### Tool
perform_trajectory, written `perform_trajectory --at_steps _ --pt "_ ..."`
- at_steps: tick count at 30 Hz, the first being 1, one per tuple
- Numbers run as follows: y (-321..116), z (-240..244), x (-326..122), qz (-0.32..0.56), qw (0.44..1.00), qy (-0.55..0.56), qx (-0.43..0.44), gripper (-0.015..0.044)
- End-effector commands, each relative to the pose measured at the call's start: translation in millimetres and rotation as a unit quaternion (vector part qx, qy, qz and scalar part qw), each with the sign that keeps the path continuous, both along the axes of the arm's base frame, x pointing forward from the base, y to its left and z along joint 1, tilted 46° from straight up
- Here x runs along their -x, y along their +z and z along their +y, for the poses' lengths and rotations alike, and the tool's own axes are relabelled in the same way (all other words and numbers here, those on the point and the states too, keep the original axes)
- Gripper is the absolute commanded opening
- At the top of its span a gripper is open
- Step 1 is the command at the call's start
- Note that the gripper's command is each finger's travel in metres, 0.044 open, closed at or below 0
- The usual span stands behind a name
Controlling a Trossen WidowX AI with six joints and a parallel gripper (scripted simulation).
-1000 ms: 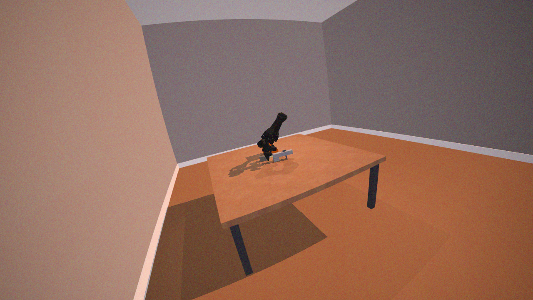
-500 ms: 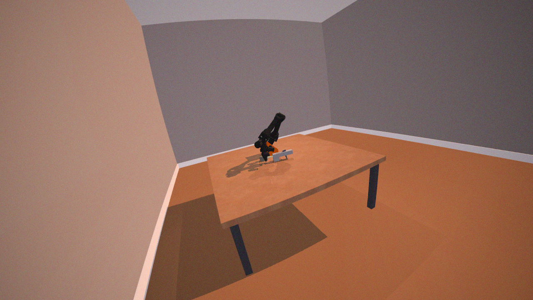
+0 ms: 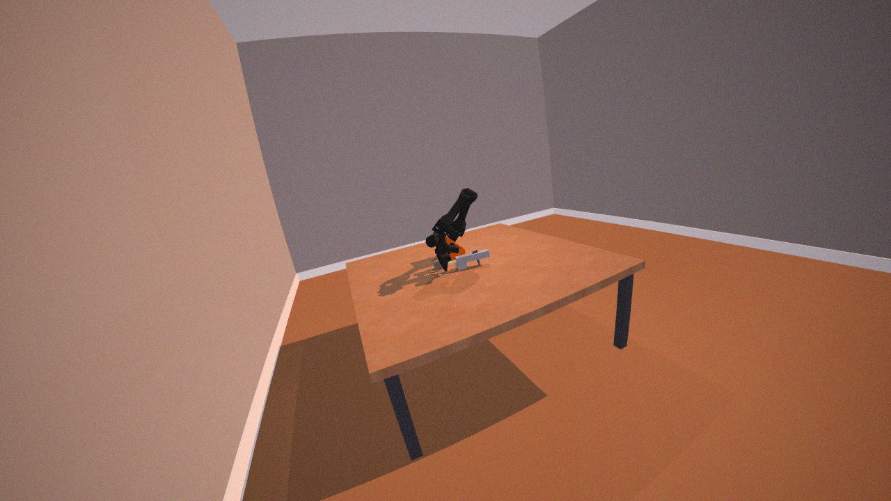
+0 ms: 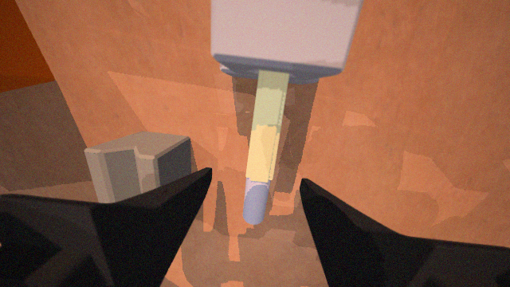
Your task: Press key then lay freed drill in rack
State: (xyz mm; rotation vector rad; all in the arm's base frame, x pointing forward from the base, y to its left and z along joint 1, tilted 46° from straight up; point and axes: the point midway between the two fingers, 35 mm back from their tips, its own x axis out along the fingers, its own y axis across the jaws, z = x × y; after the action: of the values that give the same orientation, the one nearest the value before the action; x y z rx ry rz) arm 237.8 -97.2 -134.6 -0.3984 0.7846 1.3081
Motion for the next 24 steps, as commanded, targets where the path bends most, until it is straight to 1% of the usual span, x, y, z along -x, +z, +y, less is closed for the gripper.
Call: perform_trajectory --at_steps 1,24 --pt "1.2 2.9 -0.9 0.001 1.0 0.0 -0.001 0.044" --pt "5.5 9.5 -3.4 0.001 1.0 0.0 -0.001 0.044"
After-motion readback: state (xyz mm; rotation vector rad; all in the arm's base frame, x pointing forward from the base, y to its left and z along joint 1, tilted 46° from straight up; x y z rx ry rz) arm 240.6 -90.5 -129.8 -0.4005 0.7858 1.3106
